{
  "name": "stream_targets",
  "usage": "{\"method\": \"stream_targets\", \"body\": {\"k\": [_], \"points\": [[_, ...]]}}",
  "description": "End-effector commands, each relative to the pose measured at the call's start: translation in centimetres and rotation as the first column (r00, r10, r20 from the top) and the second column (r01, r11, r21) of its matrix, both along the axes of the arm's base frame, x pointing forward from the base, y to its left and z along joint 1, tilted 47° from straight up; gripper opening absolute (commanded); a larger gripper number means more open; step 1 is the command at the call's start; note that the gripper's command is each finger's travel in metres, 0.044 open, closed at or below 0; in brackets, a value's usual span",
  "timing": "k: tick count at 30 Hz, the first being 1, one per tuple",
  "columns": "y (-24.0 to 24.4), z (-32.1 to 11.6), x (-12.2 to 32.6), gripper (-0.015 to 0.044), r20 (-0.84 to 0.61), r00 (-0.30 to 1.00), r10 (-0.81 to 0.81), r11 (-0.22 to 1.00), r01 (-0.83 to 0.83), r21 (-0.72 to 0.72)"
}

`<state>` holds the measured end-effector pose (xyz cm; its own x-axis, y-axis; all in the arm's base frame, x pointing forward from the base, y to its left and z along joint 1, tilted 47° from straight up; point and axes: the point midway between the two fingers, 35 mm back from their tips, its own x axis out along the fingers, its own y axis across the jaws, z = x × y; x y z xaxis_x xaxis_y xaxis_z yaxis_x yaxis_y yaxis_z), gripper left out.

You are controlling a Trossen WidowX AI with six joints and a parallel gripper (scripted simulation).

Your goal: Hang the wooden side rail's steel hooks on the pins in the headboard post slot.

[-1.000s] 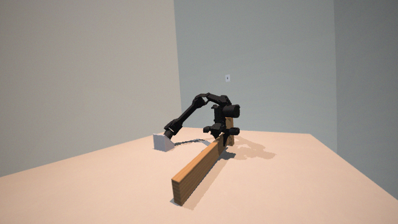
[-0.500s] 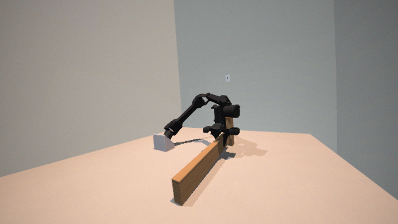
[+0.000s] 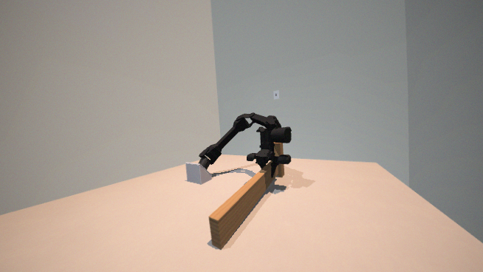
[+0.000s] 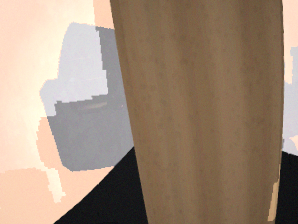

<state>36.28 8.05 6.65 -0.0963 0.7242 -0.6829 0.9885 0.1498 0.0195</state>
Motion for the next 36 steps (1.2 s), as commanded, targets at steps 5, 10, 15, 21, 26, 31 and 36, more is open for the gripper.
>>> {"method": "stream_targets", "body": {"k": [5, 10, 15, 21, 26, 31, 36], "points": [[-0.24, 0.32, 0.09, 0.0000, 0.003, 1.000, -0.012, 1.000, 0.012, 0.000], [-0.19, 0.32, 0.04, 0.0000, 0.003, 1.000, -0.012, 1.000, 0.012, 0.000], [-0.11, 0.32, 0.07, 0.0000, 0.003, 1.000, -0.012, 1.000, 0.012, 0.000], [-0.05, 0.37, 0.12, 0.0000, 0.003, 1.000, -0.012, 1.000, 0.012, 0.000], [-0.04, 0.44, 0.15, 0.0000, 0.003, 1.000, -0.012, 1.000, 0.012, 0.000], [-0.04, 0.51, 0.14, 0.0000, 0.003, 1.000, -0.012, 1.000, 0.012, 0.000], [-0.03, 0.57, 0.10, 0.0000, 0.003, 1.000, -0.012, 1.000, 0.012, 0.000]]}}
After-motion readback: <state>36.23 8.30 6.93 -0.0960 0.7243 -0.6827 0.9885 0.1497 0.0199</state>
